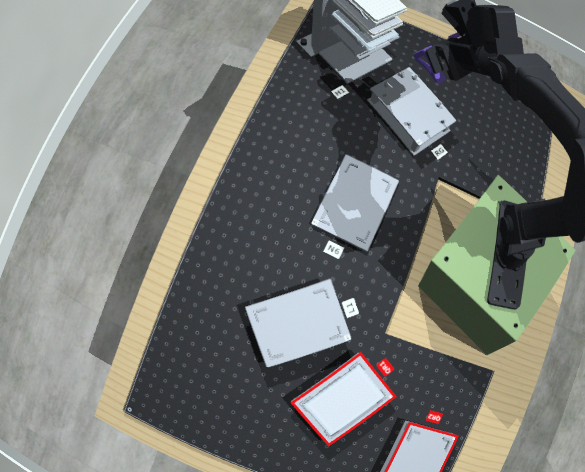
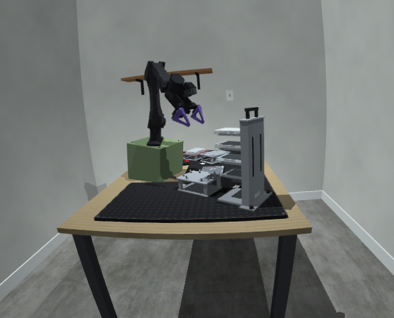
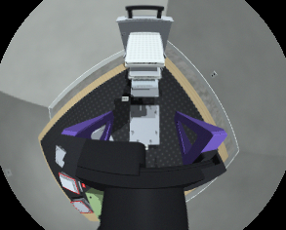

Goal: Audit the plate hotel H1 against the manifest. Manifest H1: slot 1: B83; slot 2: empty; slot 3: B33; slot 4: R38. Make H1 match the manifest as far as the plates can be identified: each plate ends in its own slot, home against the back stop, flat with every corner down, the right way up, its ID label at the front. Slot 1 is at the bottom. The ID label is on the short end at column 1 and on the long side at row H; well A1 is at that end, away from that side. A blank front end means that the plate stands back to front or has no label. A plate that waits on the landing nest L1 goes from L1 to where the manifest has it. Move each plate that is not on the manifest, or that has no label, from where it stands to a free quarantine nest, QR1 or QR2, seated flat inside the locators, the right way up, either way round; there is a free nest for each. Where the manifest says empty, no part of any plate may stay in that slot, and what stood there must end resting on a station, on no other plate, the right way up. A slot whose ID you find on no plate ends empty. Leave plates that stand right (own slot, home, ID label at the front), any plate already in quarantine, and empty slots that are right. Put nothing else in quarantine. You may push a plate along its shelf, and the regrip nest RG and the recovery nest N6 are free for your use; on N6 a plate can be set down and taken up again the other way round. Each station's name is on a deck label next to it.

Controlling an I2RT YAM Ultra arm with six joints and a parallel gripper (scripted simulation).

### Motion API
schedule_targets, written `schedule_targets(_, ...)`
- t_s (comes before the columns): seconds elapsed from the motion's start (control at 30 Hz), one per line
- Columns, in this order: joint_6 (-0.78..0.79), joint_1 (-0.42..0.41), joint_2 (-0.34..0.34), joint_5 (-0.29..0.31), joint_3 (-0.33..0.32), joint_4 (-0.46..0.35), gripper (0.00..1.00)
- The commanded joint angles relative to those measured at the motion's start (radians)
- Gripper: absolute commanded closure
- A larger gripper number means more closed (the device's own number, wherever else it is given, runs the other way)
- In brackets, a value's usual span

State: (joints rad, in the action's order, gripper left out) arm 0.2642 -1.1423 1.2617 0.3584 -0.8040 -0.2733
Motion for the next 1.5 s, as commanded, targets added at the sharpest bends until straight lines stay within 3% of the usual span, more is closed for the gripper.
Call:
schedule_targets(0.0, -0.014, 0.017, 0.025, -0.011, -0.041, 0.036, 0.0)
schedule_targets(1.3, -0.067, 0.095, 0.252, -0.071, -0.124, 0.197, 0.0)
schedule_targets(1.47, -0.065, 0.089, 0.216, -0.068, -0.125, 0.197, 0.0)
